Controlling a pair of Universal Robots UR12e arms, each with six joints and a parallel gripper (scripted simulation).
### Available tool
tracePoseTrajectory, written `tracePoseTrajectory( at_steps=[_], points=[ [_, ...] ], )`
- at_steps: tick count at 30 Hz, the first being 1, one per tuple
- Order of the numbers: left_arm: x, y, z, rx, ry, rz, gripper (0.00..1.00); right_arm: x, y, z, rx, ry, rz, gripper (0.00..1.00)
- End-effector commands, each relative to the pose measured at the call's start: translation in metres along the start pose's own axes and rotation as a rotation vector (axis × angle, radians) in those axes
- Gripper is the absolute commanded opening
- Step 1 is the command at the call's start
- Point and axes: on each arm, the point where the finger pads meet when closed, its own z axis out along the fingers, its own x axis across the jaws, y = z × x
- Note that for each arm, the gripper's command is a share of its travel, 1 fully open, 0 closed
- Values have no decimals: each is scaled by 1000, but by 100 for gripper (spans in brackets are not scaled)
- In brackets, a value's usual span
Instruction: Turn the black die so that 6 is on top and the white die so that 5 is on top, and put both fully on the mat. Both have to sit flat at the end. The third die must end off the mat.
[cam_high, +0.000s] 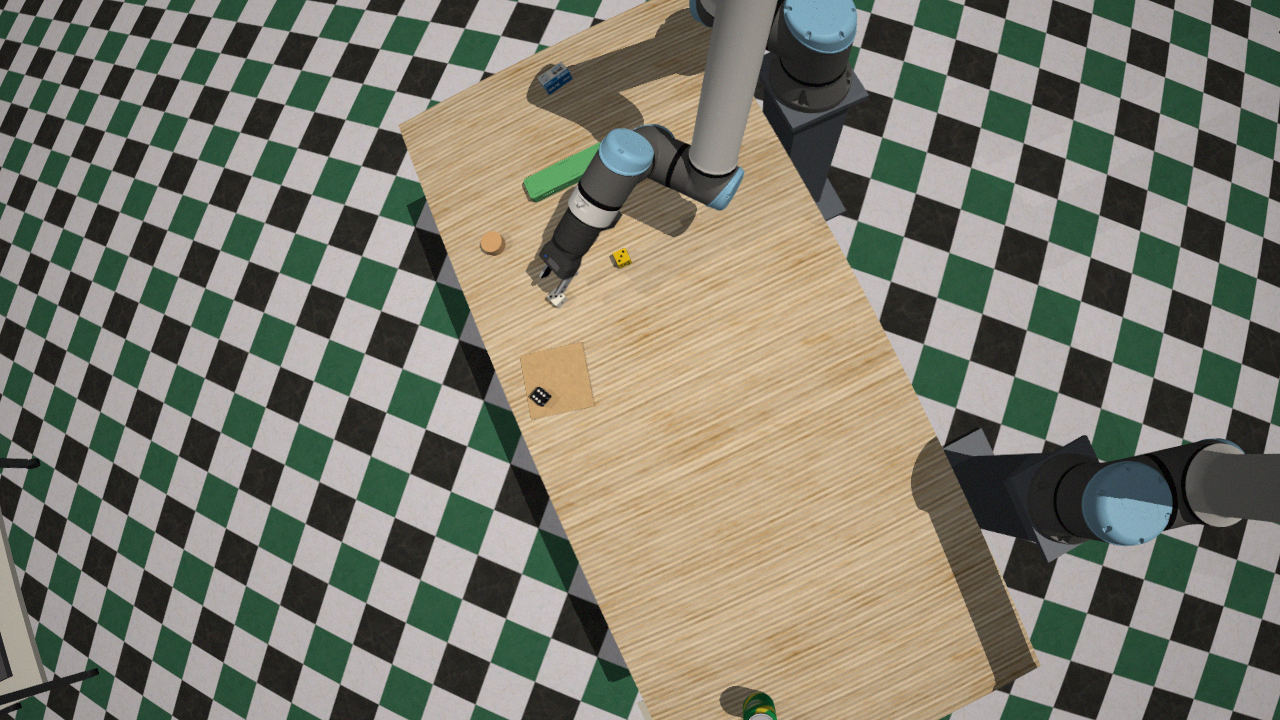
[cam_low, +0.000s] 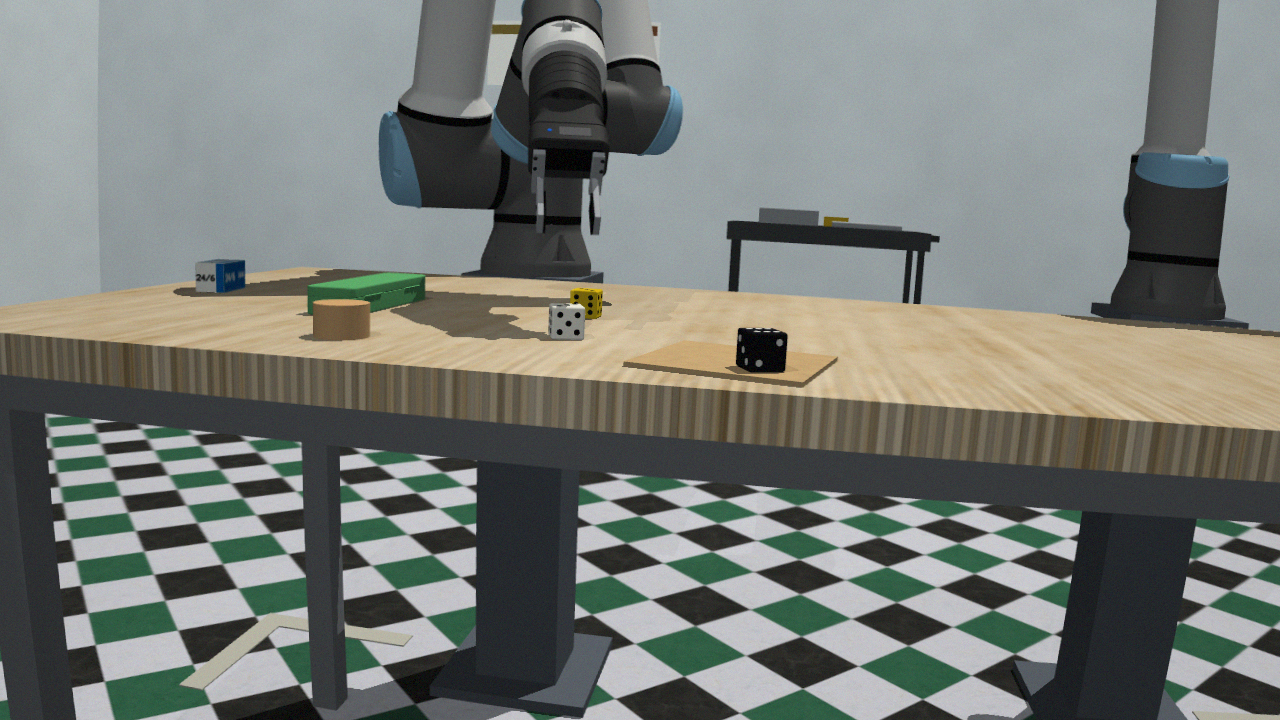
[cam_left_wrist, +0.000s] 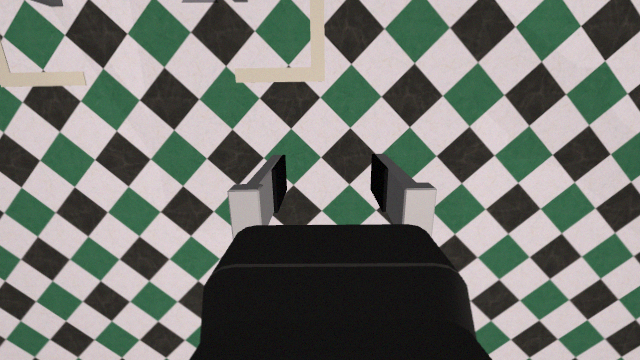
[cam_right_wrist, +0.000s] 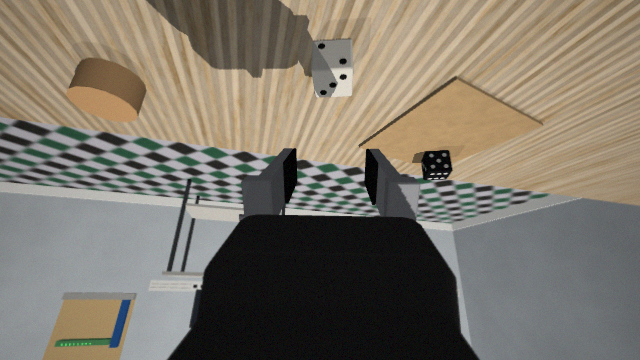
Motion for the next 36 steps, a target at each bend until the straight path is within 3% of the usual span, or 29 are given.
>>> tracePoseTrajectory(
  at_steps=[1,15,18,29,33,36],
  points=[
    [0,1,-1,-1,0,0,100,0,2,4,100,-2,-3,87],
    [0,1,-1,-1,0,0,100,0,18,9,424,-3,-3,87],
    [0,1,-1,-1,0,0,100,0,19,9,428,-3,-2,87],
    [0,1,-1,-1,0,0,100,0,32,14,695,-3,-2,87],
    [0,1,-1,-1,0,0,100,0,35,15,768,-3,-2,87],
    [0,1,-1,-1,0,0,100,0,36,15,784,-3,-2,87]
  ],
)
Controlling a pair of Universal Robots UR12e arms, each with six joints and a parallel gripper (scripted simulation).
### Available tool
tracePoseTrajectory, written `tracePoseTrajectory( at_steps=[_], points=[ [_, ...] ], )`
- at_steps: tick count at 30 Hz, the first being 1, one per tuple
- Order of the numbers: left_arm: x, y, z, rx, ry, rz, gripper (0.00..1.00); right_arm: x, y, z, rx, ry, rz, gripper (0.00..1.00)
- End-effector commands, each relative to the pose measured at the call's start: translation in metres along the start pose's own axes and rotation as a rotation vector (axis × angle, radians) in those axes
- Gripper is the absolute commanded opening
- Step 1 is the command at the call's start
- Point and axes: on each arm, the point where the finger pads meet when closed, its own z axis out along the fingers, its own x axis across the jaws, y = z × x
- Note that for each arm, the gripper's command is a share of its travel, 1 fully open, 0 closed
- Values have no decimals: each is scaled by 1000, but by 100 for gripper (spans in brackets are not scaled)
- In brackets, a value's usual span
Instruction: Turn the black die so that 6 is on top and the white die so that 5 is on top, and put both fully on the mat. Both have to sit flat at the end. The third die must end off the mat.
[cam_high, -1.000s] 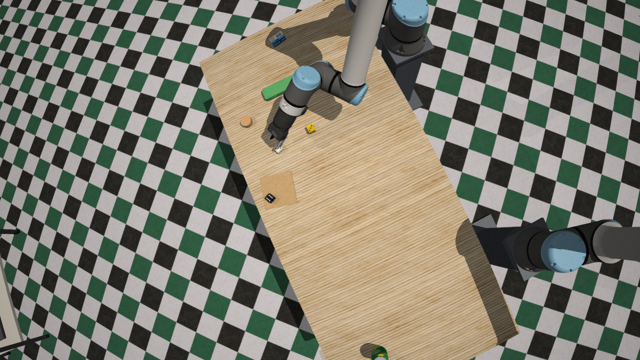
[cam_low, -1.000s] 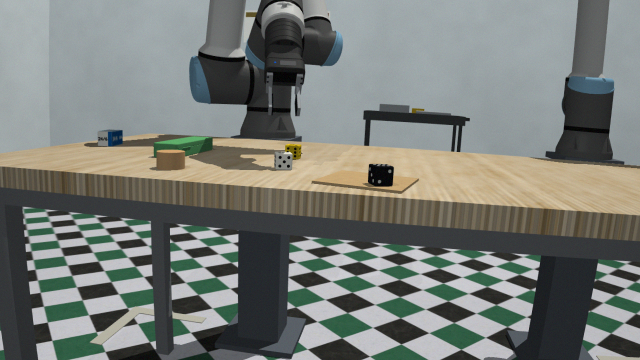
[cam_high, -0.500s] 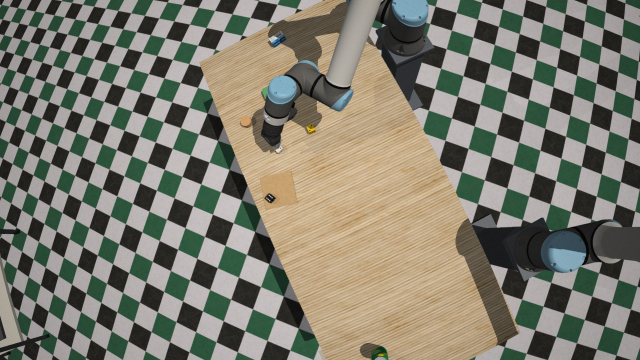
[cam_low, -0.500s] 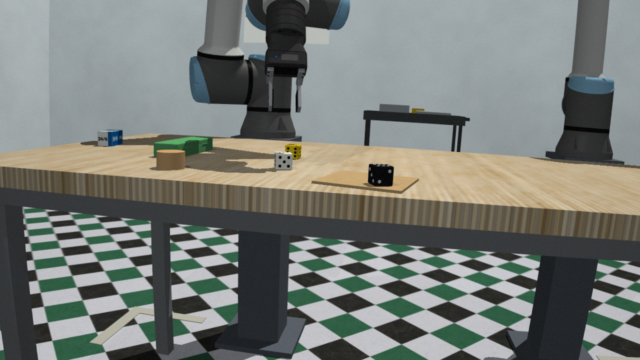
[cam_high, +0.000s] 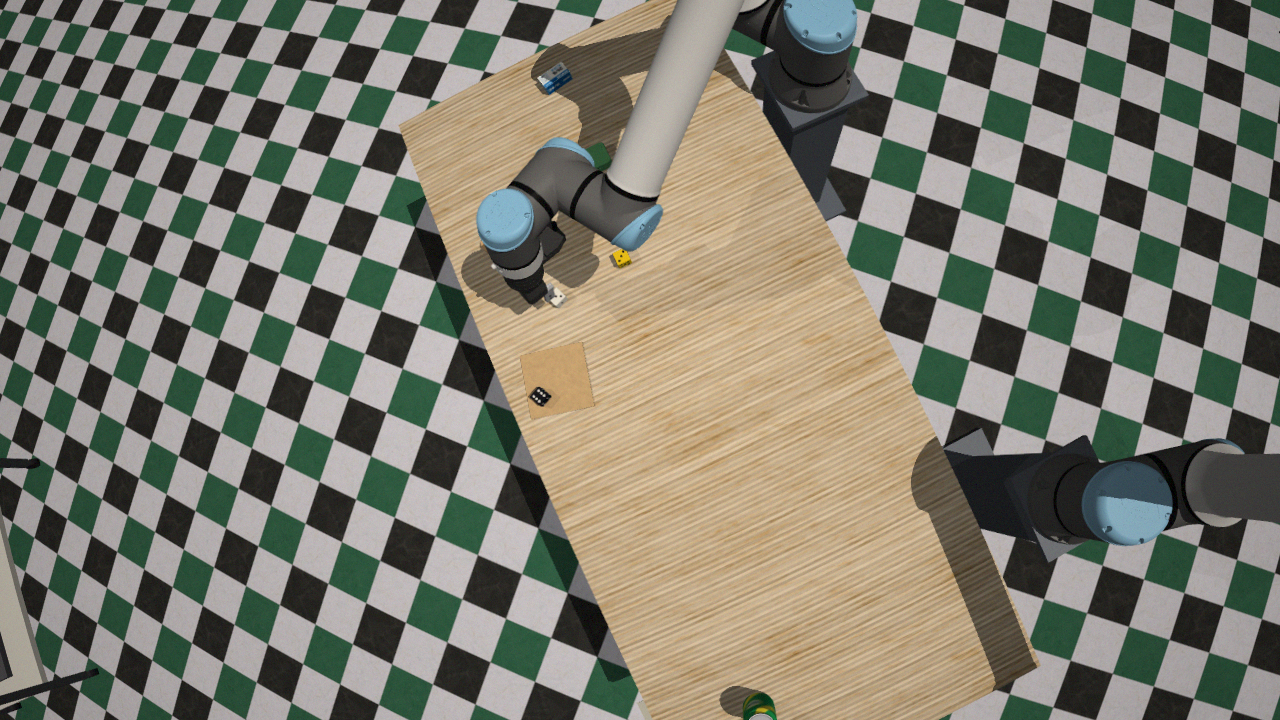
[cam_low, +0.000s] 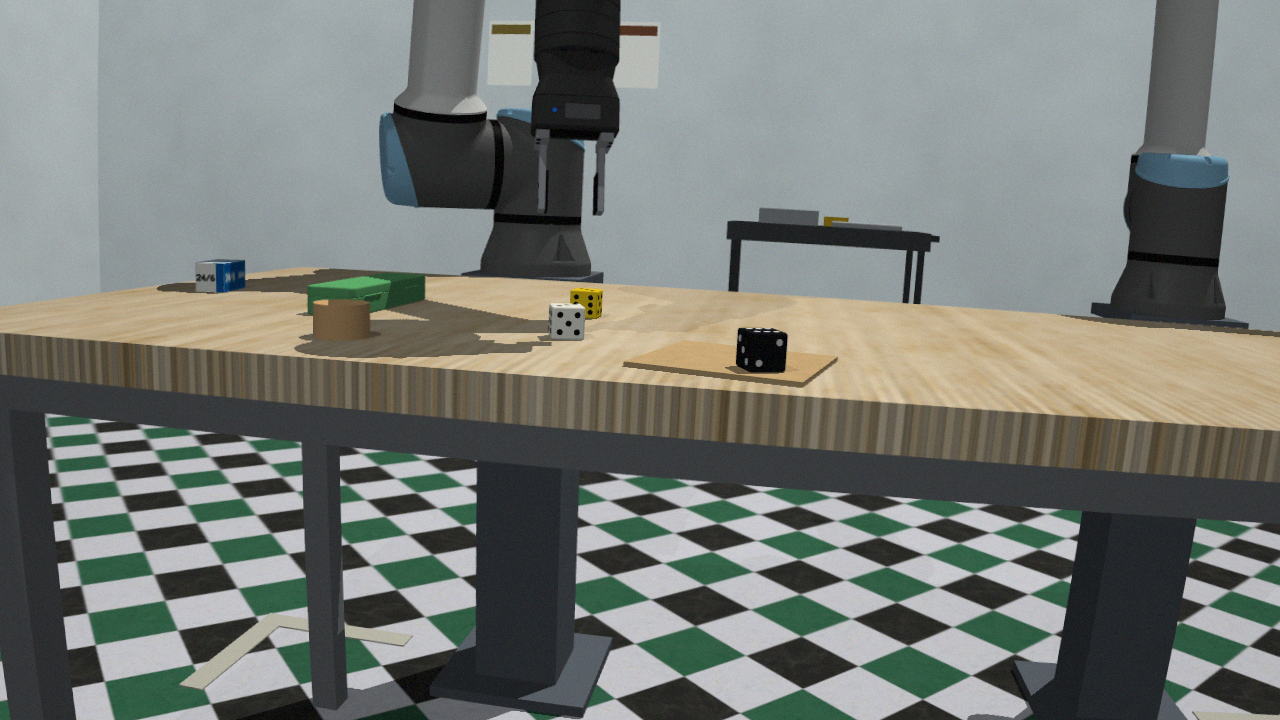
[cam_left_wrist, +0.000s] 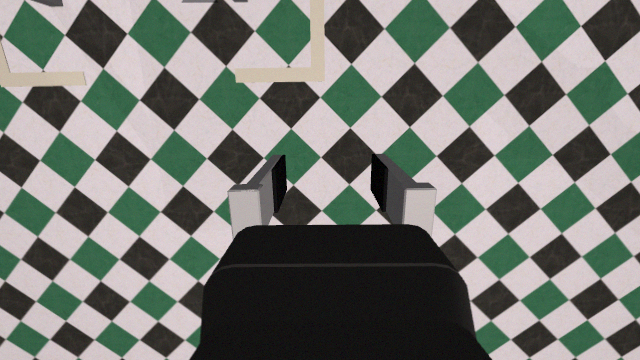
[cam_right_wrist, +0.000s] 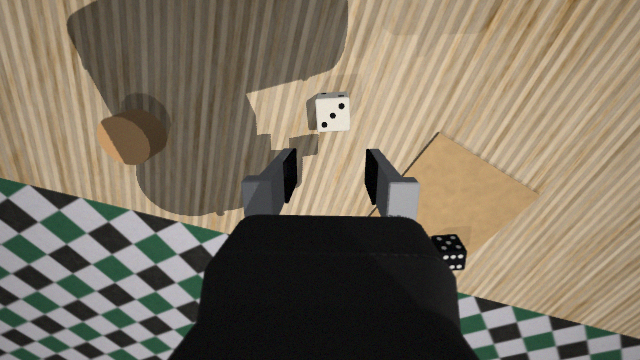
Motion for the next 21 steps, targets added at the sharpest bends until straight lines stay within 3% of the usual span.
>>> tracePoseTrajectory(
  at_steps=[1,9,19,20,21],
  points=[
    [0,1,-1,-1,0,0,100,0,5,0,100,-3,-2,87],
    [0,1,-1,-1,0,0,100,0,8,-1,170,-3,-2,87],
    [0,1,-1,-1,0,0,100,0,9,-2,183,-3,-2,87],
    [0,1,-1,-1,0,0,100,0,9,-2,183,-3,-2,100],
    [0,1,-1,-1,0,0,100,0,9,-2,183,-3,-2,100]
  ],
)
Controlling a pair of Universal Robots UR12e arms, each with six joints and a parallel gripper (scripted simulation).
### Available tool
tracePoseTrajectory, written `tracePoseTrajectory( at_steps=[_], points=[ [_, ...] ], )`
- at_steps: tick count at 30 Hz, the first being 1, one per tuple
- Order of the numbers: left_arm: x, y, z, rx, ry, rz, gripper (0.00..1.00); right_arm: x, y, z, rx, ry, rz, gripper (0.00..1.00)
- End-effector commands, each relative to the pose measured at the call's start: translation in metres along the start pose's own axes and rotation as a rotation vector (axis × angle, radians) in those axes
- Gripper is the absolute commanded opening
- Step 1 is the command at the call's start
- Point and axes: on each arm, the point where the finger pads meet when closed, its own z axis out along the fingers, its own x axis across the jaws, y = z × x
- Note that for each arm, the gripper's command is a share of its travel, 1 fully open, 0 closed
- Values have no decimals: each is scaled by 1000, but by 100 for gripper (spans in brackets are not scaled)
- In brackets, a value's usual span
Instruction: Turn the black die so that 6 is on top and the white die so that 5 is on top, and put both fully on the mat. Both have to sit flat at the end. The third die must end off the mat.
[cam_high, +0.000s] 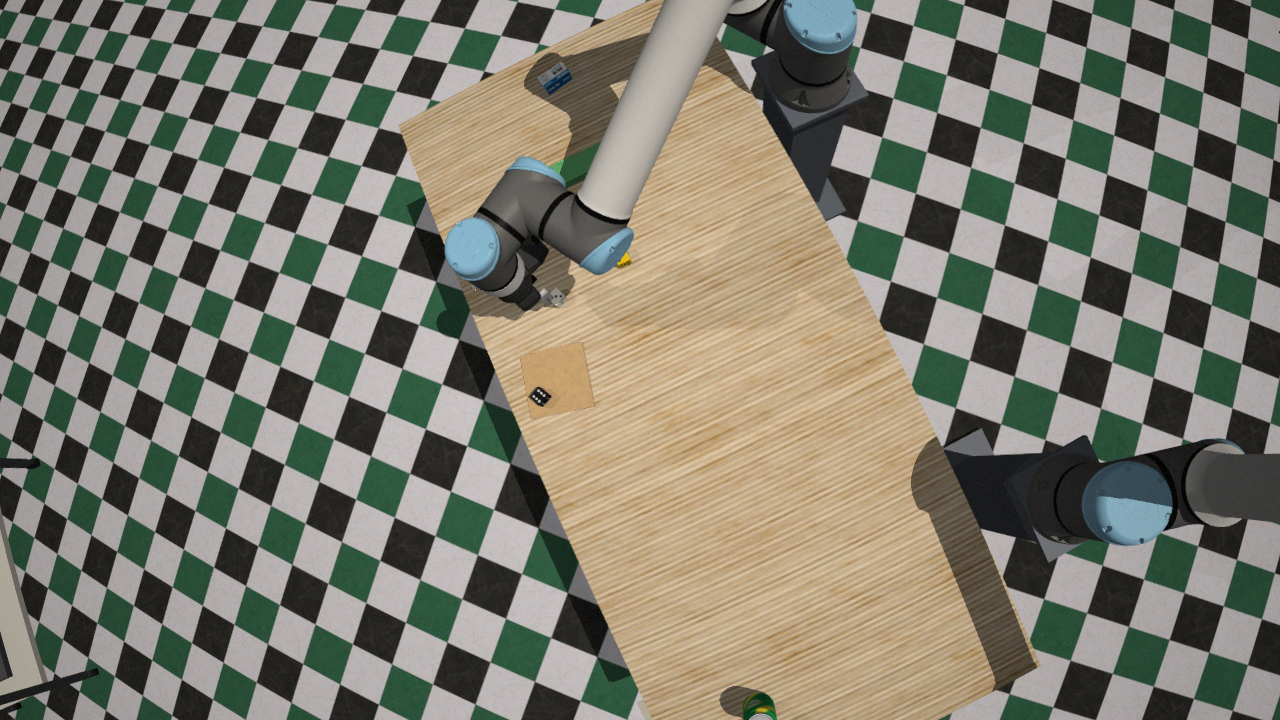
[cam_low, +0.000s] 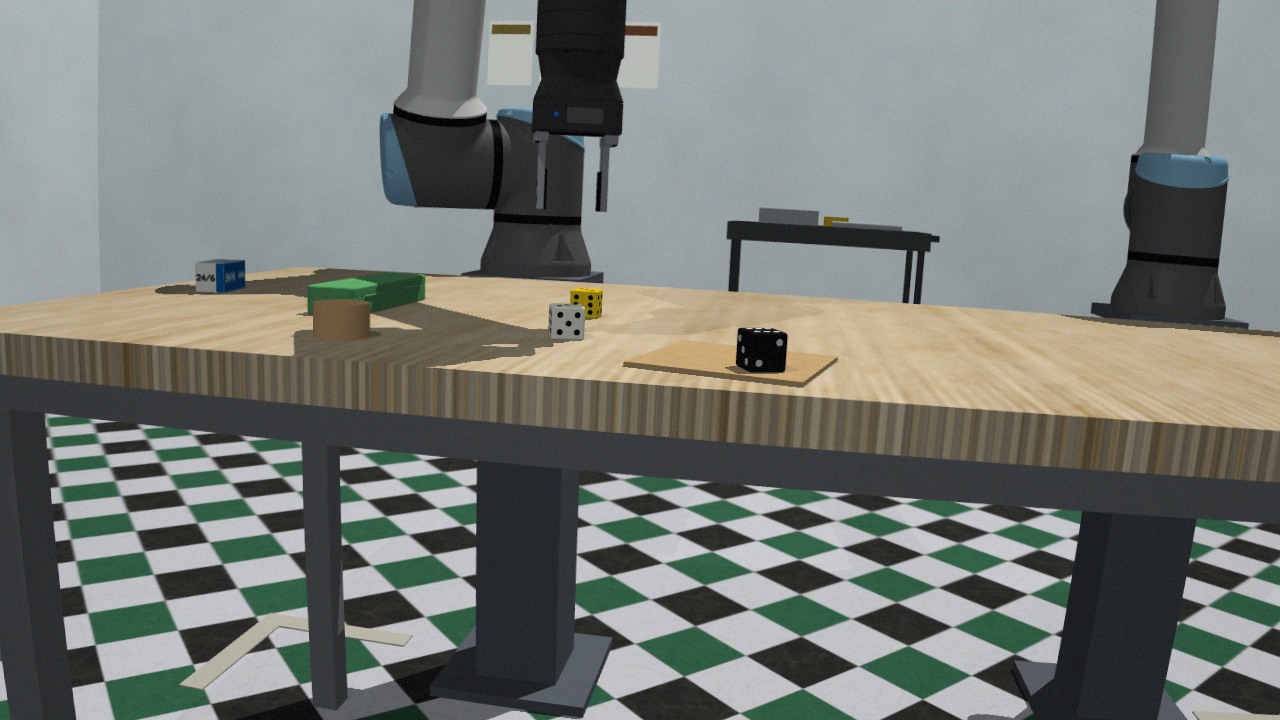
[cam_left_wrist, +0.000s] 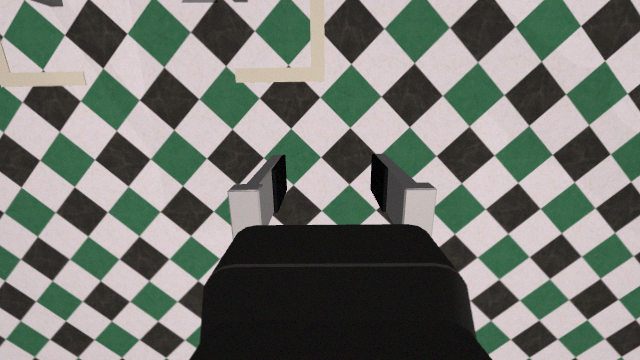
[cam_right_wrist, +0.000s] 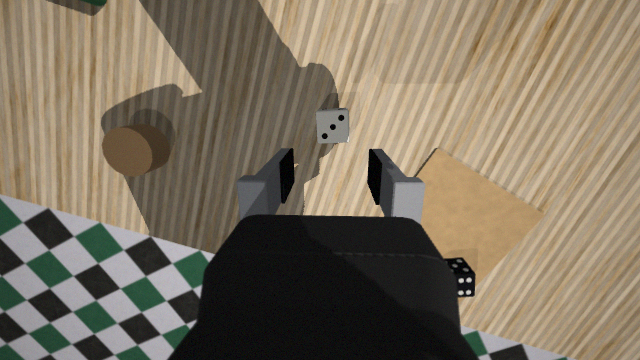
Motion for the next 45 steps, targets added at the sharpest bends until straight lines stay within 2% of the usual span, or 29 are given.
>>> tracePoseTrajectory(
  at_steps=[1,8,12,17,18,19,45],
  points=[
    [0,1,-1,-1,0,0,100,0,1,-1,2,0,0,100],
    [0,1,-1,-1,0,0,100,0,1,-1,2,0,-1,100],
    [0,1,-1,-1,0,0,100,0,-2,4,3,0,-12,100],
    [0,1,-1,-1,0,0,100,2,-14,25,3,0,-57,100],
    [0,1,-1,-1,0,0,100,2,-14,25,3,0,-58,100],
    [0,1,-1,-1,0,0,100,2,-14,25,3,0,-58,87],
    [0,1,-1,-1,0,0,100,2,-14,25,3,0,-58,87]
  ],
)
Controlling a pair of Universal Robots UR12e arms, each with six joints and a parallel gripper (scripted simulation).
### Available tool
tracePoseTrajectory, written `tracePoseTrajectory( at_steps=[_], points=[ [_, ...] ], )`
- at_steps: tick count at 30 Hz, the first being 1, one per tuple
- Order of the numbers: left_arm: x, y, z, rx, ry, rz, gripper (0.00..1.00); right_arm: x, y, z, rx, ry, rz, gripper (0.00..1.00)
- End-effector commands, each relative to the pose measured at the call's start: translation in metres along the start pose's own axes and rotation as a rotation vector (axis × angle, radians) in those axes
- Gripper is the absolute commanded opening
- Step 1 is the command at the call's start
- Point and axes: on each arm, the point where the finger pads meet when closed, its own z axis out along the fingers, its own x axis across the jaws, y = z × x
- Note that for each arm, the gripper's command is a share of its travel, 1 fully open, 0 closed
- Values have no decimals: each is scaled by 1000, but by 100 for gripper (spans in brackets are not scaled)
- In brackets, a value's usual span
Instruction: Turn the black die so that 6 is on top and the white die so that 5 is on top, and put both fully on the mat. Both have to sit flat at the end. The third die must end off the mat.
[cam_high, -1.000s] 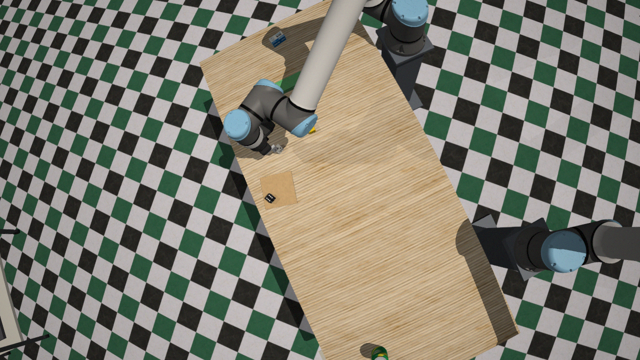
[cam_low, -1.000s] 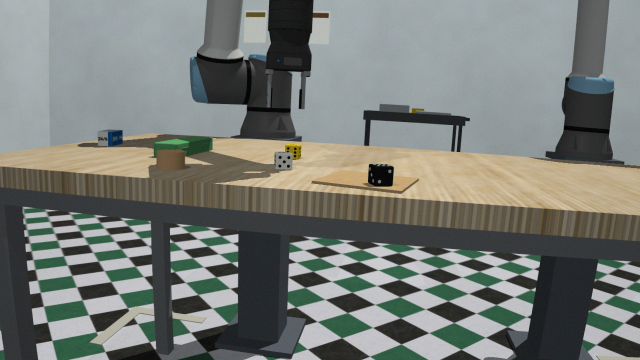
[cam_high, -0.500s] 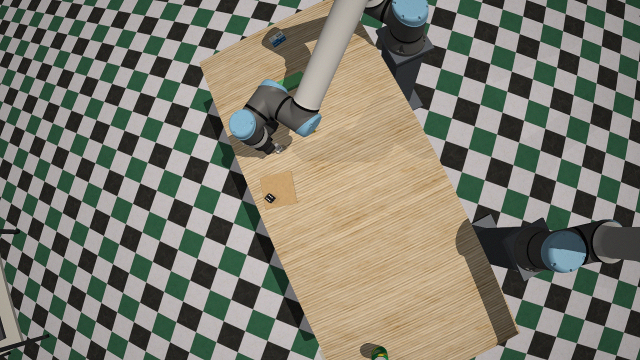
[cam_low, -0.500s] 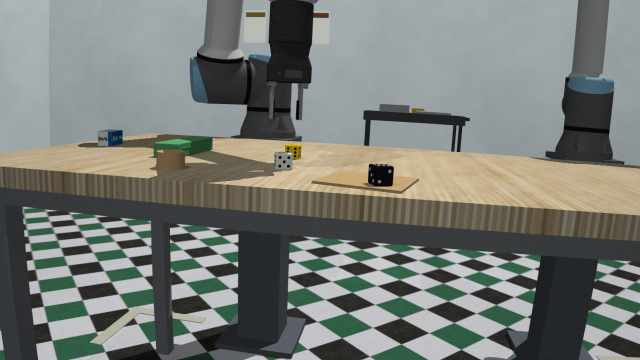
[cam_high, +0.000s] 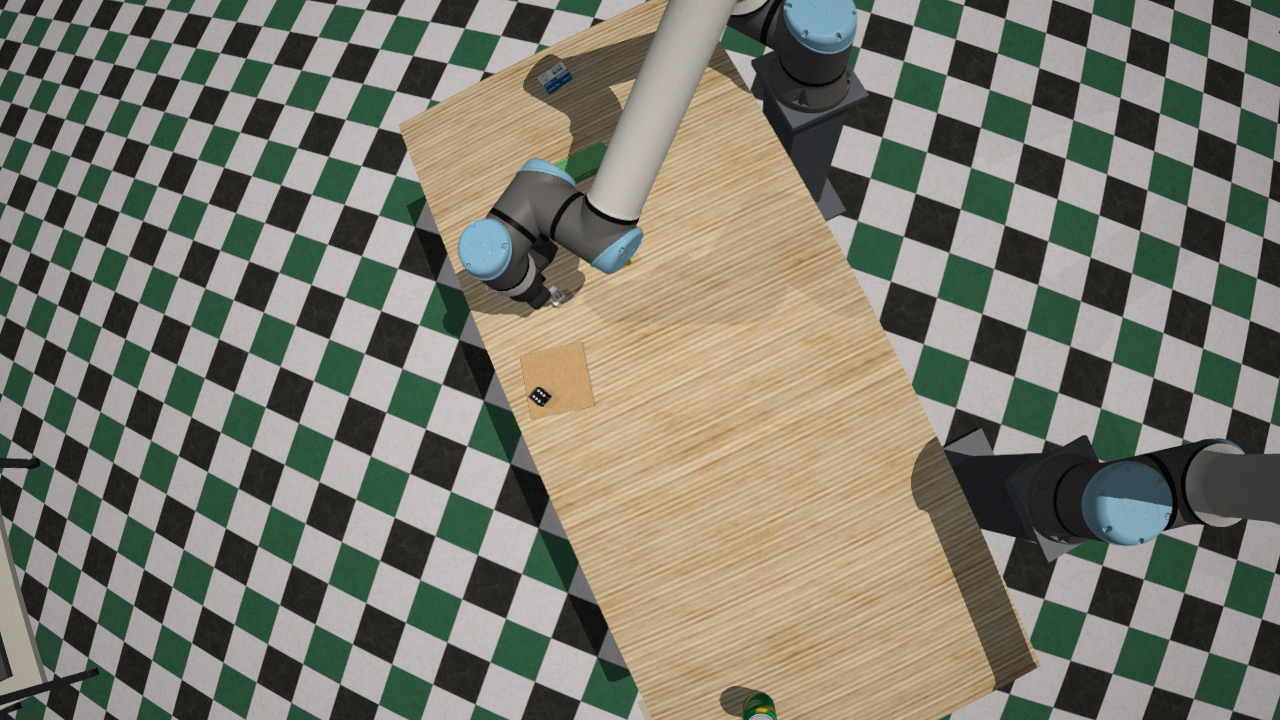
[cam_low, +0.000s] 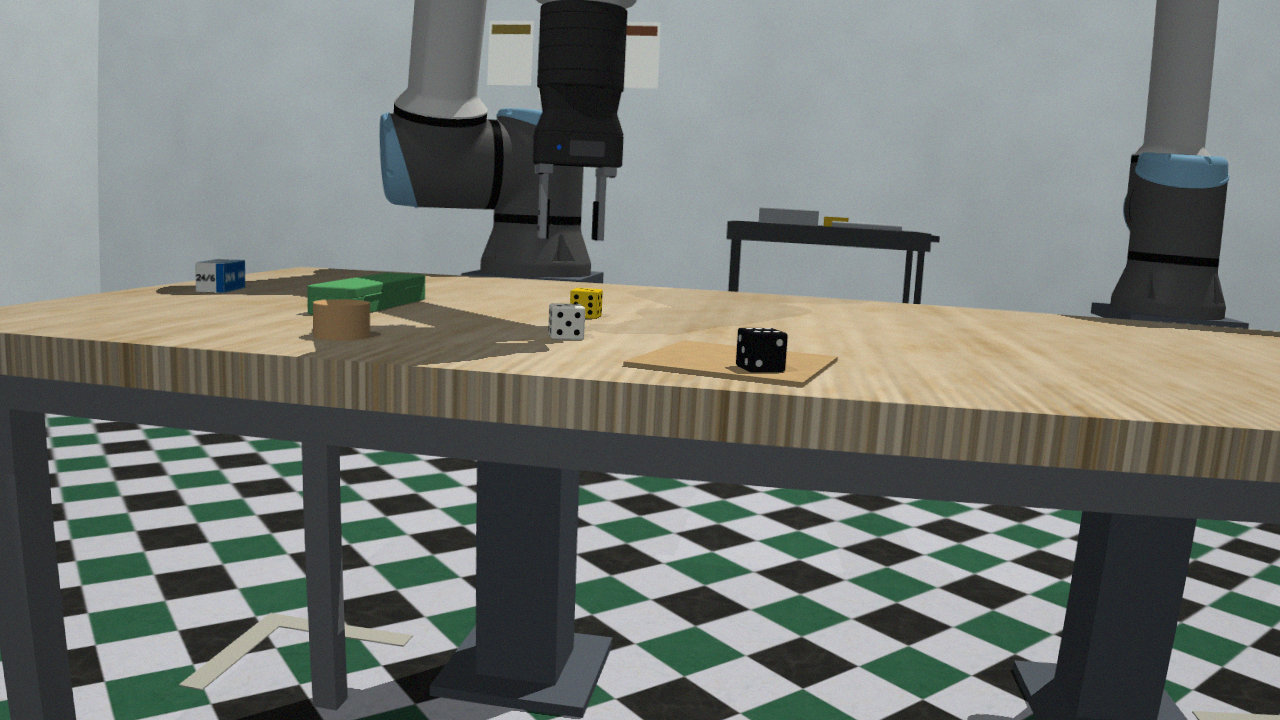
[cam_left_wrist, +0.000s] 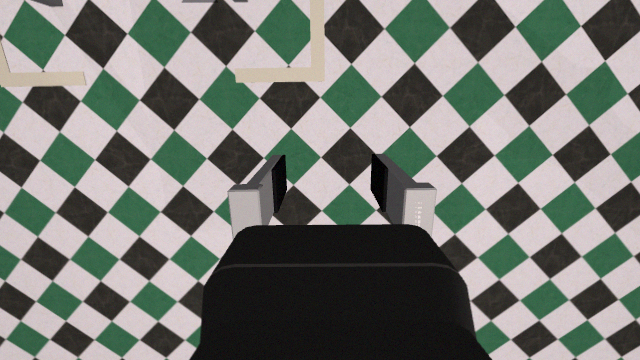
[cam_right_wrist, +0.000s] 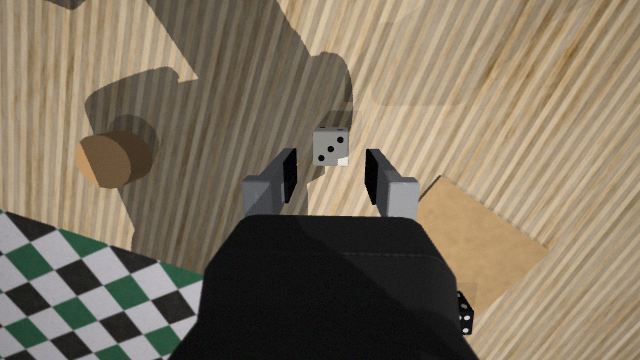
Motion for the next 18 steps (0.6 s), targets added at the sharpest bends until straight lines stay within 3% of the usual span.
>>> tracePoseTrajectory(
  at_steps=[1,18],
  points=[
    [0,1,-1,-1,0,0,100,0,1,-1,-2,0,0,87],
    [0,1,-1,-1,0,0,100,0,1,5,-2,0,0,87]
  ],
)
